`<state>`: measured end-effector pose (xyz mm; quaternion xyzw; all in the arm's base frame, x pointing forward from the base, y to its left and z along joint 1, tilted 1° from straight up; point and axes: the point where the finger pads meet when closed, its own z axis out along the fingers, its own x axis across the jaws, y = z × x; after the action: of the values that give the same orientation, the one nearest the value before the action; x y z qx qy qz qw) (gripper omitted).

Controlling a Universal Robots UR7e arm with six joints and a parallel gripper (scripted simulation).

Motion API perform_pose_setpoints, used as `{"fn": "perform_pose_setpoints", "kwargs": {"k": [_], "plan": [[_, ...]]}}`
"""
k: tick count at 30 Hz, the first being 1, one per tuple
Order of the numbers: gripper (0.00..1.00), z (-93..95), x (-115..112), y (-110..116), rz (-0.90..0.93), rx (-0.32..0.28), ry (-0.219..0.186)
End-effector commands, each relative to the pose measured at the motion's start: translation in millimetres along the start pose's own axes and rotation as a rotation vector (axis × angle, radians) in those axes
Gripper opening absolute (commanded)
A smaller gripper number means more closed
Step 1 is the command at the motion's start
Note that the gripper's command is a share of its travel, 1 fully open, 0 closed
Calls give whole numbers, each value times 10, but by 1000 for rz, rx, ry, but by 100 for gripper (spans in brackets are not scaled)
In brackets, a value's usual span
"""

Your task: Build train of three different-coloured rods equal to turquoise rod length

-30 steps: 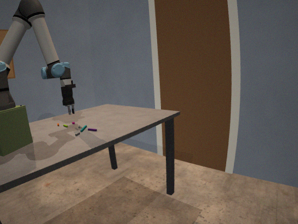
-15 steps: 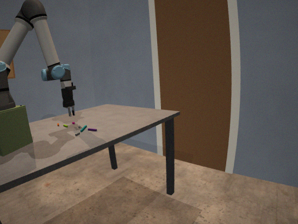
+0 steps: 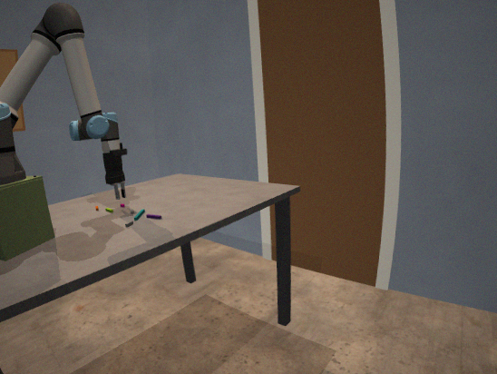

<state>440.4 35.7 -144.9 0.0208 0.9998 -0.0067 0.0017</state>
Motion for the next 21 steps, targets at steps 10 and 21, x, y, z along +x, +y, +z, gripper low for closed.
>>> {"fn": "perform_pose_setpoints", "kwargs": {"k": [10, 21], "plan": [[54, 141, -6, 1, 0, 0, -1], [54, 176, -6, 1, 0, 0, -1]]}}
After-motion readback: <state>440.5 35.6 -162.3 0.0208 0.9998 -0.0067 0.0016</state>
